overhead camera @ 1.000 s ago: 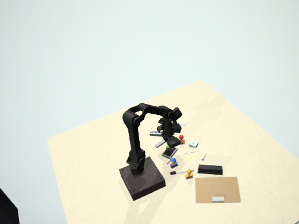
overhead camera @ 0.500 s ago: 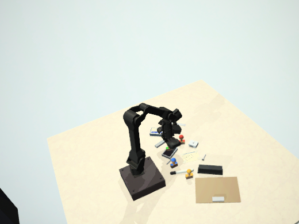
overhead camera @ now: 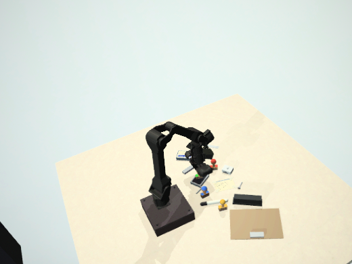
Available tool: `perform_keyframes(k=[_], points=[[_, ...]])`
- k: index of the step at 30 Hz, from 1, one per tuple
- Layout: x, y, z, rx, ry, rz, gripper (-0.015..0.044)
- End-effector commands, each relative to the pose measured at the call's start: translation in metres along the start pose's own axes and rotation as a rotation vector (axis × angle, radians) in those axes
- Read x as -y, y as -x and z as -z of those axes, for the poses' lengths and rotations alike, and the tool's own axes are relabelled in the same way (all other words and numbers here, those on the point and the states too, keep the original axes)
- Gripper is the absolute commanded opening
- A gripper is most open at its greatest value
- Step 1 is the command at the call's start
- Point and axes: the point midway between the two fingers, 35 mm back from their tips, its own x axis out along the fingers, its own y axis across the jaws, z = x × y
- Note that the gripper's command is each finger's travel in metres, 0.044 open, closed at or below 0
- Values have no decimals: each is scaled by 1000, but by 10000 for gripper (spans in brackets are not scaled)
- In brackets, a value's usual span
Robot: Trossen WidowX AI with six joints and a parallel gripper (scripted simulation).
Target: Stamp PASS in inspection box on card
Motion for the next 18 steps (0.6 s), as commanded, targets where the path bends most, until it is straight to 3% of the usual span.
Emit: perform_keyframes(k=[1,18], points=[[0,-1,0,1,0,3,0],[0,-4,0,1,0,3,0]])
